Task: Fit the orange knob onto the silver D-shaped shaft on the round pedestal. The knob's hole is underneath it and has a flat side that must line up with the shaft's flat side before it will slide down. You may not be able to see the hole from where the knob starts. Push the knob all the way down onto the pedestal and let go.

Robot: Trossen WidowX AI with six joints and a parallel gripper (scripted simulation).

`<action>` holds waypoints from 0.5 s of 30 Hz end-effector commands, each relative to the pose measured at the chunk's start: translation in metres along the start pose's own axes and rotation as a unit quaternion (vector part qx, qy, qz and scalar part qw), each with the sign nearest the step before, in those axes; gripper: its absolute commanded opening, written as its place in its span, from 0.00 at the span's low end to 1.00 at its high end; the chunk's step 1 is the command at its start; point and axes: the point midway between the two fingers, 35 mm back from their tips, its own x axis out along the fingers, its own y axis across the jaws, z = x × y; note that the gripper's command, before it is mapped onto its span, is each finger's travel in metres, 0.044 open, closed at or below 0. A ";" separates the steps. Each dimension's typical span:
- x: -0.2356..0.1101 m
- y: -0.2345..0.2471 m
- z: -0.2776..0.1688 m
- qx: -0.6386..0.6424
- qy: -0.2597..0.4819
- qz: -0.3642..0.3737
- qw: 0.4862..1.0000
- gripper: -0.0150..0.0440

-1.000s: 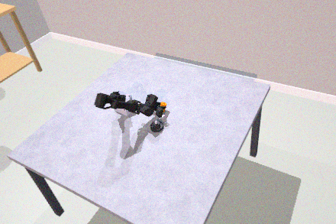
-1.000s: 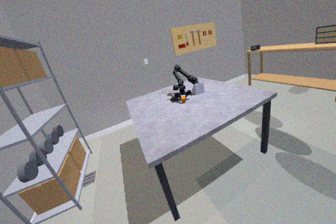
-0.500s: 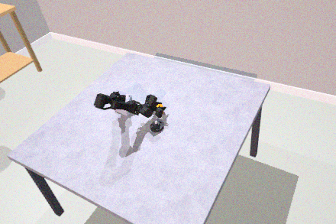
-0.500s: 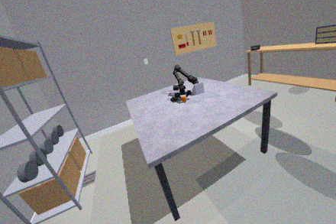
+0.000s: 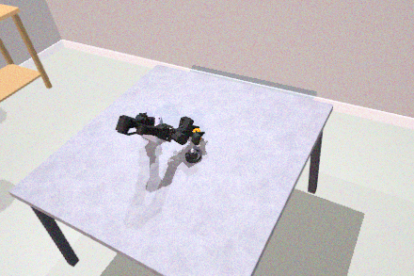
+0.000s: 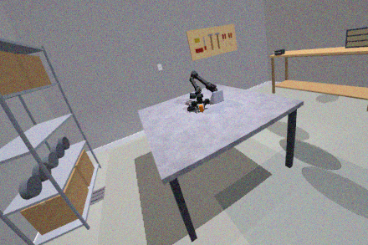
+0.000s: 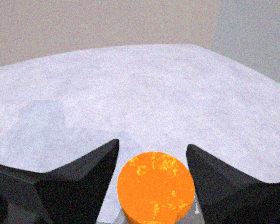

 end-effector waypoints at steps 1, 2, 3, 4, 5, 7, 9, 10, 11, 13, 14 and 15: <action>0.000 0.000 0.001 0.000 -0.002 0.000 1.000 0.69; 0.000 0.000 0.001 0.000 -0.002 0.000 1.000 0.69; 0.000 0.000 0.001 0.000 -0.002 0.000 1.000 0.69; 0.000 0.000 0.001 0.000 -0.002 0.000 1.000 0.74; 0.000 0.000 0.001 0.000 -0.002 0.000 1.000 0.78; 0.000 0.000 0.001 0.000 -0.002 0.000 1.000 0.87; 0.000 0.000 0.001 0.000 -0.002 0.000 1.000 0.96; 0.000 0.000 0.001 0.000 -0.002 0.000 1.000 1.00; 0.000 0.000 0.001 0.000 -0.002 0.000 1.000 1.00; 0.000 0.000 0.001 0.000 -0.002 0.000 1.000 1.00; 0.000 0.000 0.001 0.000 -0.002 0.000 1.000 1.00; 0.000 0.000 0.001 0.000 -0.002 0.000 1.000 1.00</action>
